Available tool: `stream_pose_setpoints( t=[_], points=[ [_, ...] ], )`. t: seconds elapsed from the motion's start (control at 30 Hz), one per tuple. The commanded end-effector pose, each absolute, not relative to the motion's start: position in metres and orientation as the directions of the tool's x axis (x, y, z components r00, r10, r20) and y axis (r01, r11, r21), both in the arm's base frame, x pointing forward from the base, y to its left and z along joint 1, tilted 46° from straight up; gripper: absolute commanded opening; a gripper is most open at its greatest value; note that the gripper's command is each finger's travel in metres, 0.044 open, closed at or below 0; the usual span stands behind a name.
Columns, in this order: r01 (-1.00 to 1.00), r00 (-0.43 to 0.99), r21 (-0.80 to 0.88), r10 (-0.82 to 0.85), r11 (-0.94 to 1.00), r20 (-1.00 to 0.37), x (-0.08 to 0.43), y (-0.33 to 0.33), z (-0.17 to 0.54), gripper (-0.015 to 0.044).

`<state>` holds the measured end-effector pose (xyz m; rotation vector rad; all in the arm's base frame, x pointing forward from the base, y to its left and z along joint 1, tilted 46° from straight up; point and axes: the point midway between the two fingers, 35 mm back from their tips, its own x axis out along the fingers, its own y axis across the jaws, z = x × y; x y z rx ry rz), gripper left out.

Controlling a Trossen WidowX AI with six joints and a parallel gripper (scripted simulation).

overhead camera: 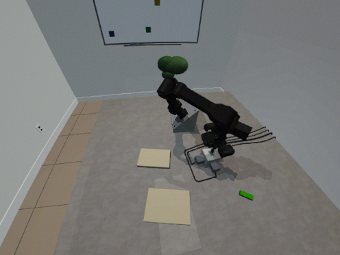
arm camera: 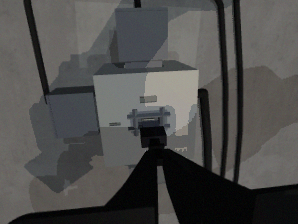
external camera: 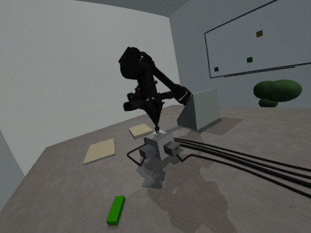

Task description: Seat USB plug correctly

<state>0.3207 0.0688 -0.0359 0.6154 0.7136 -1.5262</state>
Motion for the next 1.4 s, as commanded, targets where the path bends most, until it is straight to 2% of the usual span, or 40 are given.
stream_pose_setpoints(
  t=[0.0,1.37],
  points=[
    [0.997,-0.076,-0.080,-0.657,-0.024,-0.750,0.3205,0.0692,-0.0356,0.0000],
    [0.997,-0.076,-0.079,-0.652,-0.025,-0.754,0.3201,0.0660,-0.0393,0.0000]
  ],
)
